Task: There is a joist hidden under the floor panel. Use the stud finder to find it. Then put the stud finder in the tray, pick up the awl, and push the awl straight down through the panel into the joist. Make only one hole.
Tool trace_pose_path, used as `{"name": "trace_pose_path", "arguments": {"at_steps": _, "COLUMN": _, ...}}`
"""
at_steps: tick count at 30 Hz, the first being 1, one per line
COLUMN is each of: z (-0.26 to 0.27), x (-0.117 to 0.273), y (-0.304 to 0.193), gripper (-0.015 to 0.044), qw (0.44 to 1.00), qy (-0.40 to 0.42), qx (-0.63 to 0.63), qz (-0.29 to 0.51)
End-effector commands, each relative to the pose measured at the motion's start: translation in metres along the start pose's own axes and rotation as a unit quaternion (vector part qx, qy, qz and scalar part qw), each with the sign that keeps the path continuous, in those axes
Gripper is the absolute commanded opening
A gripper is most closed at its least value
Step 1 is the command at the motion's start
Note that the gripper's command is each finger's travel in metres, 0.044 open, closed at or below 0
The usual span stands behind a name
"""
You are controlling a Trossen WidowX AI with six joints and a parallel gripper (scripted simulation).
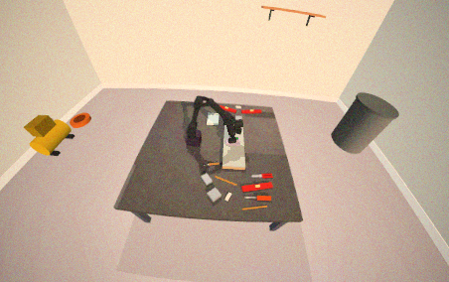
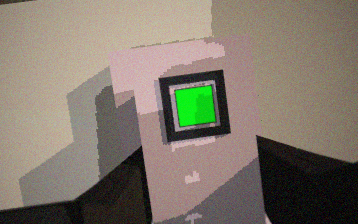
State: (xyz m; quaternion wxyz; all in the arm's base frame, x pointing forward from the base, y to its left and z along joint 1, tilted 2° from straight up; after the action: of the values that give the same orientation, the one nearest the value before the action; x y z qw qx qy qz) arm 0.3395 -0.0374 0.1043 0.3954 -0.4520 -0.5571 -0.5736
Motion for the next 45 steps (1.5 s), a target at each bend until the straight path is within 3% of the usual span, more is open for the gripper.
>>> {"name": "trace_pose_path", "arguments": {"at_steps": 1, "z": 0.016, "x": 0.000, "y": -0.001, "gripper": 0.0000, "qw": 1.000, "qy": 0.006, "qx": 0.001, "qz": 0.000}}
{"name": "trace_pose_path", "arguments": {"at_steps": 45, "z": 0.151, "x": 0.002, "y": -0.001, "gripper": 0.0000, "qw": 1.000, "qy": 0.011, "qx": -0.001, "qz": 0.000}}
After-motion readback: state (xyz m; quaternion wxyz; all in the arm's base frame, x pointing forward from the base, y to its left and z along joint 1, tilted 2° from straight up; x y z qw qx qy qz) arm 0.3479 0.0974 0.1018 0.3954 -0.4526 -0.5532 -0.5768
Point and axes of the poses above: the point midway between the two fingers, 35 mm back from their tips, its own x axis back along the fingers, its own z axis across the jaws, y = z × x, the point moved 9 cm from there along x, back along the fingers
